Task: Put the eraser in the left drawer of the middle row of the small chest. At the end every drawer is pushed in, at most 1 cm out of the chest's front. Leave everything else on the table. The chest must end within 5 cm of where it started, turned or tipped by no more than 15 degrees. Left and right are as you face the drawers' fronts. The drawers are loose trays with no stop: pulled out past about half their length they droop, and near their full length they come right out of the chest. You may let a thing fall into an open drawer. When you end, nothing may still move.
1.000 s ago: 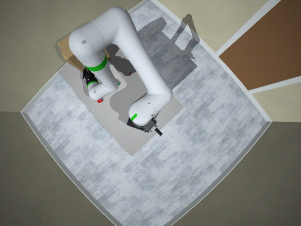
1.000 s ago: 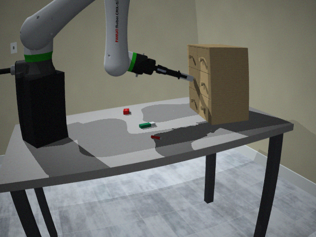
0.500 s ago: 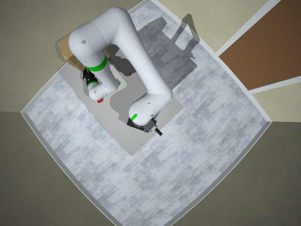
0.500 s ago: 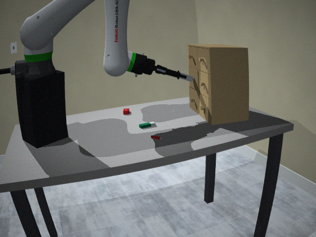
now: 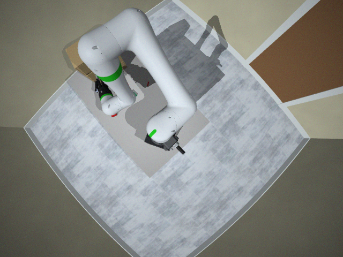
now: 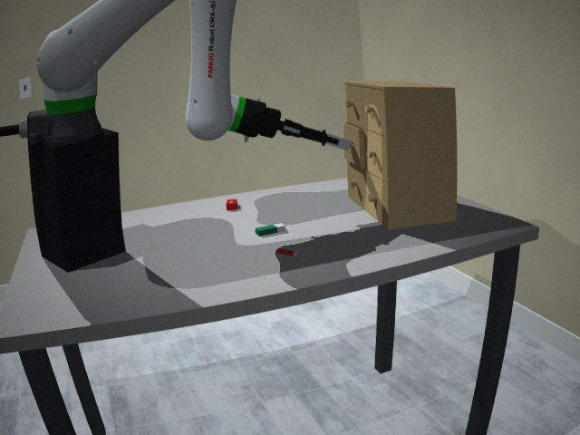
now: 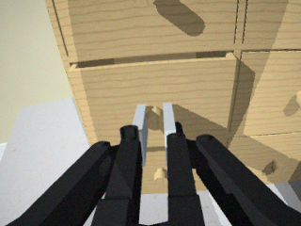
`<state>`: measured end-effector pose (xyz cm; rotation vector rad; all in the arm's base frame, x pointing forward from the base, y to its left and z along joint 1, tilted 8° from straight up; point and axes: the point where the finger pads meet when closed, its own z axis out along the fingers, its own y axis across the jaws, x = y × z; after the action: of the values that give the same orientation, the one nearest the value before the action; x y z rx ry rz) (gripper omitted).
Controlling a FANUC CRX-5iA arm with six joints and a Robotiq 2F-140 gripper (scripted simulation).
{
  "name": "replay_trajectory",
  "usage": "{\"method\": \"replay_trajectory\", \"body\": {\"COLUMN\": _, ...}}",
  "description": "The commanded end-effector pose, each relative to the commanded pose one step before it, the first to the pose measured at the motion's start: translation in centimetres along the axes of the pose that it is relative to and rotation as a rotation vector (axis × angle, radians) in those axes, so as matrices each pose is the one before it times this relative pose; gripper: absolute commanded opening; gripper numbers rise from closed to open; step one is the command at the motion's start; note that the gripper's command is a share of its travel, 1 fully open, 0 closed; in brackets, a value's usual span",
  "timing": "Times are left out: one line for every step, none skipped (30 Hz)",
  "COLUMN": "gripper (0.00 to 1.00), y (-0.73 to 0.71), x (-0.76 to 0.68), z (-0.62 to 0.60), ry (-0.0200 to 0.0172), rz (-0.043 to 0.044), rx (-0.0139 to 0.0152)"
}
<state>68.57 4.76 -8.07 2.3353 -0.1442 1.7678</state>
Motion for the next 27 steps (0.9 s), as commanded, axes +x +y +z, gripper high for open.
{"method": "replay_trajectory", "body": {"gripper": 0.08, "y": -0.007, "x": -0.127, "z": -0.374, "ry": 0.00010, "rz": 0.00018, "rx": 0.00005}}
{"method": "replay_trajectory", "body": {"gripper": 0.08, "y": 0.000, "x": -0.042, "z": -0.116, "ry": 0.00000, "rz": 0.00000, "rx": 0.00000}}
{"method": "replay_trajectory", "body": {"gripper": 0.08, "y": 0.000, "x": -0.043, "z": -0.119, "ry": 0.00000, "rz": 0.00000, "rx": 0.00000}}
{"method": "replay_trajectory", "body": {"gripper": 0.08, "y": 0.000, "x": -0.045, "z": -0.122, "ry": 0.00000, "rz": 0.00000, "rx": 0.00000}}
{"method": "replay_trajectory", "body": {"gripper": 0.08, "y": 0.000, "x": -0.046, "z": -0.125, "ry": 0.00000, "rz": 0.00000, "rx": 0.00000}}
{"method": "replay_trajectory", "body": {"gripper": 0.08, "y": 0.000, "x": -0.046, "z": -0.128, "ry": 0.00000, "rz": 0.00000, "rx": 0.00000}}
{"method": "replay_trajectory", "body": {"gripper": 0.08, "y": 0.000, "x": 0.000, "z": 0.000, "ry": 0.00000, "rz": 0.00000, "rx": 0.00000}}
{"method": "replay_trajectory", "body": {"gripper": 0.08, "y": 0.000, "x": 0.000, "z": 0.000, "ry": 0.00000, "rz": 0.00000, "rx": 0.00000}}
{"method": "replay_trajectory", "body": {"gripper": 0.08, "y": 0.000, "x": -0.047, "z": -0.130, "ry": 0.00000, "rz": 0.00000, "rx": 0.00000}}
{"method": "replay_trajectory", "body": {"gripper": 0.08, "y": 0.000, "x": -0.048, "z": -0.132, "ry": 0.00000, "rz": 0.00000, "rx": 0.00000}}
{"method": "replay_trajectory", "body": {"gripper": 0.08, "y": 0.000, "x": -0.049, "z": -0.134, "ry": 0.00000, "rz": 0.00000, "rx": 0.00000}}
{"method": "replay_trajectory", "body": {"gripper": 0.08, "y": 0.000, "x": -0.049, "z": -0.136, "ry": 0.00000, "rz": 0.00000, "rx": 0.00000}}
{"method": "replay_trajectory", "body": {"gripper": 0.08, "y": 0.000, "x": -0.050, "z": -0.137, "ry": 0.00000, "rz": 0.00000, "rx": 0.00000}}
{"method": "replay_trajectory", "body": {"gripper": 0.08, "y": 0.000, "x": -0.050, "z": -0.138, "ry": 0.00000, "rz": 0.00000, "rx": 0.00000}}
{"method": "replay_trajectory", "body": {"gripper": 0.08, "y": 0.000, "x": -0.050, "z": -0.139, "ry": 0.00000, "rz": -0.00001, "rx": 0.00000}}
{"method": "replay_trajectory", "body": {"gripper": 0.08, "y": 0.000, "x": -0.051, "z": -0.140, "ry": 0.00000, "rz": 0.00001, "rx": 0.00000}}
{"method": "replay_trajectory", "body": {"gripper": 0.08, "y": 0.000, "x": -0.051, "z": -0.140, "ry": 0.00000, "rz": 0.00000, "rx": 0.00000}}
{"method": "replay_trajectory", "body": {"gripper": 0.08, "y": 0.000, "x": -0.050, "z": -0.140, "ry": 0.00000, "rz": -0.00001, "rx": 0.00000}}
{"method": "replay_trajectory", "body": {"gripper": 0.08, "y": 0.000, "x": -0.051, "z": -0.140, "ry": 0.00000, "rz": 0.00000, "rx": 0.00000}}
{"method": "replay_trajectory", "body": {"gripper": 0.08, "y": 0.000, "x": -0.051, "z": -0.139, "ry": 0.00000, "rz": 0.00000, "rx": 0.00000}}
{"method": "replay_trajectory", "body": {"gripper": 0.08, "y": 0.000, "x": -0.050, "z": -0.138, "ry": 0.00000, "rz": 0.00000, "rx": 0.00000}}
{"method": "replay_trajectory", "body": {"gripper": 0.08, "y": 0.000, "x": -0.050, "z": -0.137, "ry": 0.00000, "rz": 0.00000, "rx": 0.00000}}
{"method": "replay_trajectory", "body": {"gripper": 0.08, "y": 0.000, "x": -0.050, "z": -0.136, "ry": 0.00000, "rz": 0.00000, "rx": 0.00000}}
{"method": "replay_trajectory", "body": {"gripper": 0.08, "y": 0.000, "x": 0.000, "z": 0.000, "ry": 0.00000, "rz": 0.00000, "rx": 0.00000}}
{"method": "replay_trajectory", "body": {"gripper": 0.08, "y": 0.000, "x": 0.000, "z": 0.000, "ry": 0.00000, "rz": 0.00000, "rx": 0.00000}}
{"method": "replay_trajectory", "body": {"gripper": 0.08, "y": 0.000, "x": -0.048, "z": -0.134, "ry": 0.00000, "rz": 0.00000, "rx": 0.00000}}
{"method": "replay_trajectory", "body": {"gripper": 0.08, "y": 0.000, "x": -0.048, "z": -0.132, "ry": 0.00000, "rz": 0.00000, "rx": 0.00000}}
